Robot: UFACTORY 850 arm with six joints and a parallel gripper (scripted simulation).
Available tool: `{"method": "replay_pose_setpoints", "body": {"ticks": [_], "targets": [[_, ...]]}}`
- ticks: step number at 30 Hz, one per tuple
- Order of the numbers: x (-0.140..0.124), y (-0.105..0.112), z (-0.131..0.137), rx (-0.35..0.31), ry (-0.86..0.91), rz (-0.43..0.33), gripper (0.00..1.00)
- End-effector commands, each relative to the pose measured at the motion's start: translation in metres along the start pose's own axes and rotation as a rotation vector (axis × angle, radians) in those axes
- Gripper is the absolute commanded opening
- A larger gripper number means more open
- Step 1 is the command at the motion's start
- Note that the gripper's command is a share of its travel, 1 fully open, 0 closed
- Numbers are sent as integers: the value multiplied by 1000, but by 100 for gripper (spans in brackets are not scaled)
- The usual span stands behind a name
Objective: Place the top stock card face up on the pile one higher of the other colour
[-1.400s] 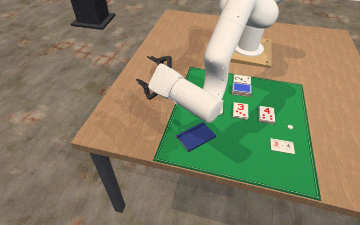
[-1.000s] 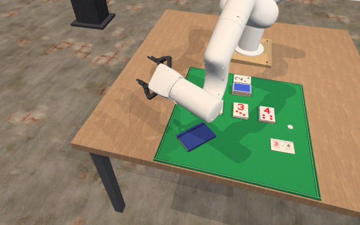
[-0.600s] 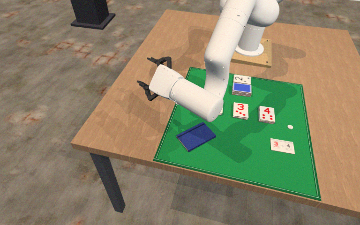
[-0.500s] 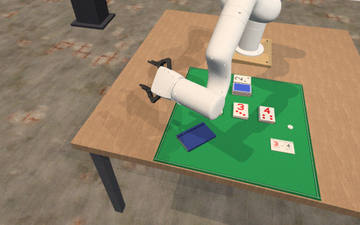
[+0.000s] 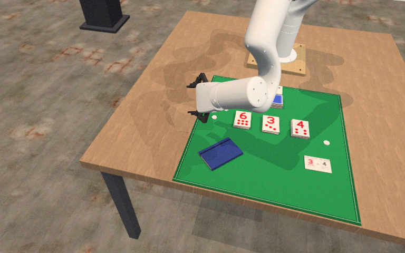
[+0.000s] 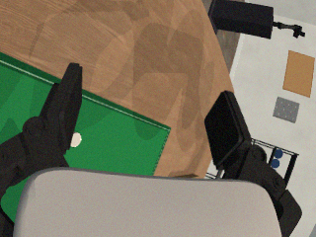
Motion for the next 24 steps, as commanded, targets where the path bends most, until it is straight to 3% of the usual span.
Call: {"method": "replay_pose_setpoints", "body": {"ticks": [1, 6, 9, 11, 14, 18, 24], "targets": [[-31, 5, 0, 90, 15, -86, 100], [-94, 16, 7, 246, 12, -242, 100], [-103, 17, 8, 266, 8, -262, 100], [-143, 26, 17, 355, -21, -355, 100], [-173, 33, 26, 420, -55, -422, 100], [-227, 43, 46, 526, -146, -532, 100], [-291, 48, 82, 634, -316, -639, 100]]}}
Point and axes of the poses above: the point where the finger pads meet when closed, its own y axis back along the fingers, its own z axis across the jaws, x = y × z, the point moved 5 cm from there along y, back along the fingers, and after that the axes turned 3 degrees about -y, right-handed, at the moved point
